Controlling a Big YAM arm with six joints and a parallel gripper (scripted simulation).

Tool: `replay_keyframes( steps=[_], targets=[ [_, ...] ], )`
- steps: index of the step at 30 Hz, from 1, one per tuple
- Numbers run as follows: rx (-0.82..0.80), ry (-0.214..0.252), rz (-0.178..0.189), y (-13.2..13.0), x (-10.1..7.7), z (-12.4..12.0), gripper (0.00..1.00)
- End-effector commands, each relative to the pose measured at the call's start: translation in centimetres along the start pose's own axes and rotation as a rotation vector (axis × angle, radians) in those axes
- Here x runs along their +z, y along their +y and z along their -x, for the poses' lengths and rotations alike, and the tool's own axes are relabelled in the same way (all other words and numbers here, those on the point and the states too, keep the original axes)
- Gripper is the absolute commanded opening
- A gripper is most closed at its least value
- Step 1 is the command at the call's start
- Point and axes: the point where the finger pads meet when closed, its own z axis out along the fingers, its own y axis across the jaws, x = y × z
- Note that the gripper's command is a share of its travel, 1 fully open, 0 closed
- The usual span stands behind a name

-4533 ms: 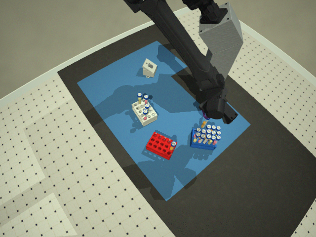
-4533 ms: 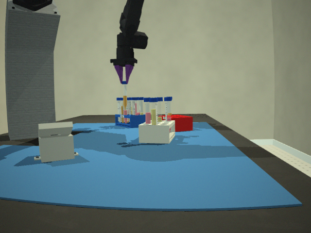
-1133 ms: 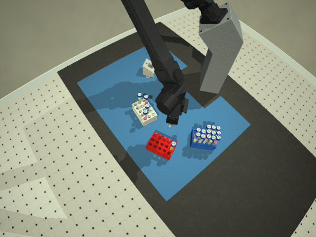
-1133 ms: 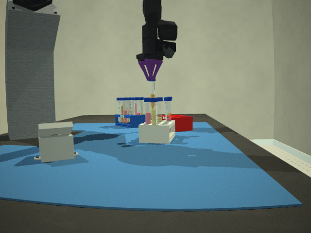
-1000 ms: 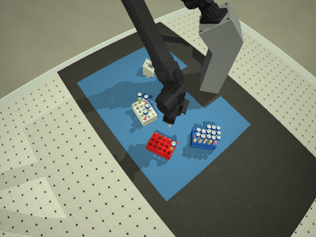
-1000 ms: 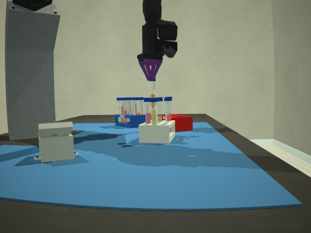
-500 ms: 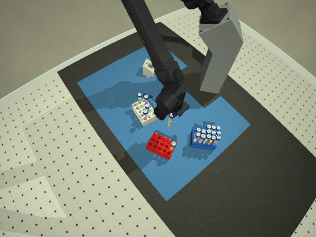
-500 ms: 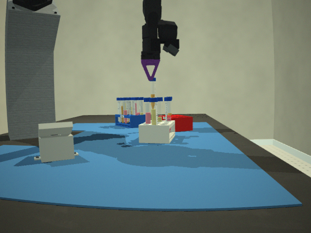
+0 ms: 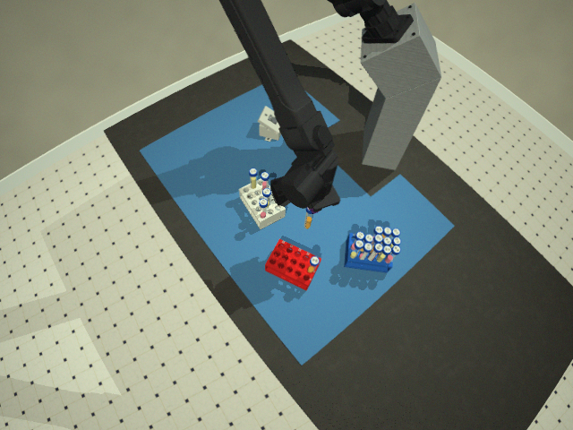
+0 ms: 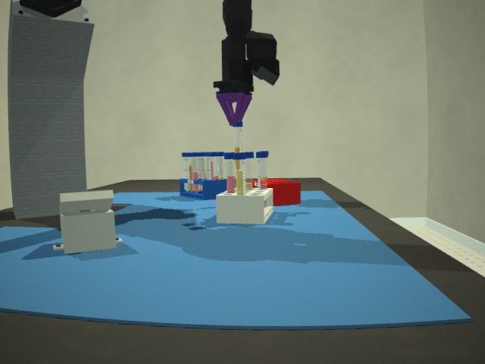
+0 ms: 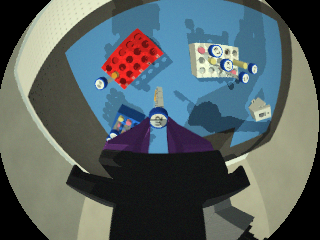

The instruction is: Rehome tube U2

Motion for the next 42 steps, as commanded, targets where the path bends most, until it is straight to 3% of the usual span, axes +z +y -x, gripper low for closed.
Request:
replay_keyframes(
  steps=[1,12,14,20,42],
  targets=[
    [0.101,-0.017,0.007,-0.4,-0.6,2.6,0.0],
    [0.08,-0.019,0.008,-1.6,-0.7,5.5,0.0],
    [0.031,-0.008,0.013,0.1,-0.6,3.9,0.0],
    [0.057,-0.014,0.01,0.0,-0.7,5.6,0.0],
    [0.059,-0.017,0.017,2.5,-1.0,8.1,0.0]
  ],
)
